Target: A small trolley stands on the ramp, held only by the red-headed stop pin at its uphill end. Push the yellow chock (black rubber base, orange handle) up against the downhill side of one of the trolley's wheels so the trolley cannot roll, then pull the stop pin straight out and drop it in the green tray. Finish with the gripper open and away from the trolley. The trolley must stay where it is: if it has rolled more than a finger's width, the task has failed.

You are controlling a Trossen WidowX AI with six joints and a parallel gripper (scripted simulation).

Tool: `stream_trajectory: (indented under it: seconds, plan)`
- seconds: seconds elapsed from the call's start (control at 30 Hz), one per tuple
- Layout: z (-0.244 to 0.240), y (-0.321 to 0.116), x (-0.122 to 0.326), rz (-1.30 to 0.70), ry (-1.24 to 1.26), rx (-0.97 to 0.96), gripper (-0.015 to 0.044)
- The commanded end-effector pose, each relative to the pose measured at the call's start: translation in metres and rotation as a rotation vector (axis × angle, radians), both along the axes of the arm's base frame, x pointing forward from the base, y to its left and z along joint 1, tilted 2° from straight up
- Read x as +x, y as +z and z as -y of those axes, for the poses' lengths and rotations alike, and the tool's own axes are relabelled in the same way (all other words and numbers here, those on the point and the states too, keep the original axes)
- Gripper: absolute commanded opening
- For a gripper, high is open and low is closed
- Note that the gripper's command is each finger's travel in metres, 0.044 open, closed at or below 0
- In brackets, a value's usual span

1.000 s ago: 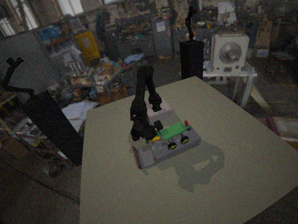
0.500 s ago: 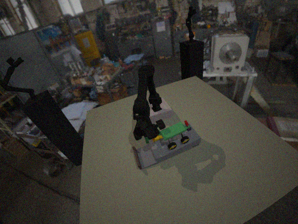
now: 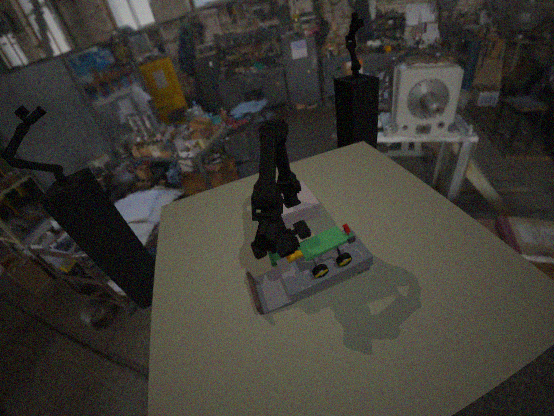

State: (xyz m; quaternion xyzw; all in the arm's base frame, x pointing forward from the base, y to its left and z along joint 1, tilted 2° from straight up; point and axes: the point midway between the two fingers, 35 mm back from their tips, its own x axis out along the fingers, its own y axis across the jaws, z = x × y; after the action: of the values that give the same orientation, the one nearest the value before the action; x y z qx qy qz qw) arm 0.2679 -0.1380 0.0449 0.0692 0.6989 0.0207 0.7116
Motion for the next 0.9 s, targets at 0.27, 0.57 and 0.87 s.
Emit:
stream_trajectory:
  seconds: [0.27,0.57,0.87]
  plan:
    - [0.000,0.000,0.000,0.000,0.001,0.001,0.0079]
    - [0.001,0.006,0.000,0.001,-0.001,0.003,0.0190]
    - [0.005,0.038,-0.003,0.003,-0.004,0.006,0.0190]
